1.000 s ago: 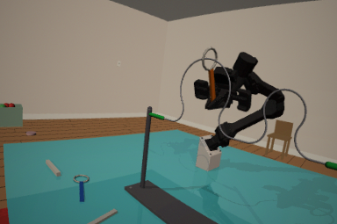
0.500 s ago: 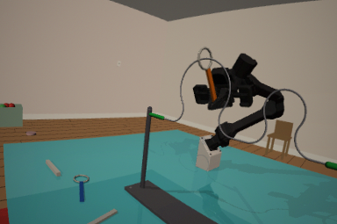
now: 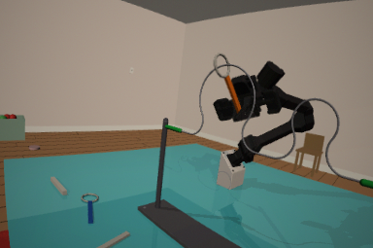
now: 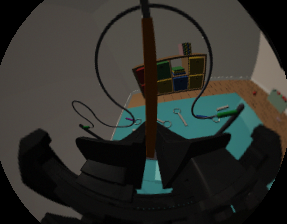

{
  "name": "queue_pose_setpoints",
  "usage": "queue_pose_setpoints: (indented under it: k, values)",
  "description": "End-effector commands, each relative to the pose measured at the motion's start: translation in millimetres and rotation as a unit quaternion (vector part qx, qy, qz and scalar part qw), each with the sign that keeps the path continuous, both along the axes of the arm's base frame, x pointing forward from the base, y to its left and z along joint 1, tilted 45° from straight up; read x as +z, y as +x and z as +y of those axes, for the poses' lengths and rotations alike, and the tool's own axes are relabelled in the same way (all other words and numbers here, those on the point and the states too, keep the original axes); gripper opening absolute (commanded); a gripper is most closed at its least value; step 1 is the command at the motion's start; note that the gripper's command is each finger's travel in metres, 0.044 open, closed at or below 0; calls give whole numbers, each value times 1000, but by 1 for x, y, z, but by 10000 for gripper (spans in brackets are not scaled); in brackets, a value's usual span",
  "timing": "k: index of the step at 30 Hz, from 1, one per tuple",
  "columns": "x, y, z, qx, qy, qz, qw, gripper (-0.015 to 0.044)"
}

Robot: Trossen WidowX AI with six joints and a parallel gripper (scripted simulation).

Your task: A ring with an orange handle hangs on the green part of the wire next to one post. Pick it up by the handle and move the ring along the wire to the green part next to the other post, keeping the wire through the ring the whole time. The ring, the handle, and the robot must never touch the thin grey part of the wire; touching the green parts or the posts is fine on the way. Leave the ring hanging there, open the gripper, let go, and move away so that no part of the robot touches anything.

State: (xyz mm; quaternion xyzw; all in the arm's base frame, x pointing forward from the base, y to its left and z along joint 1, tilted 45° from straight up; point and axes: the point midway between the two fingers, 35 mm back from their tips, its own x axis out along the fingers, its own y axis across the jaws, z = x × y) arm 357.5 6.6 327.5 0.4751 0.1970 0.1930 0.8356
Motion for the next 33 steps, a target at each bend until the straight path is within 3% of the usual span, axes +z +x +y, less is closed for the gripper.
queue_pose_setpoints:
  k: [1, 33]
  values:
    - [2, -1, 1, 2, 20, 0, 1000, -150]
    - [15, -1, 6, 1, 219, 11, 976, -150]
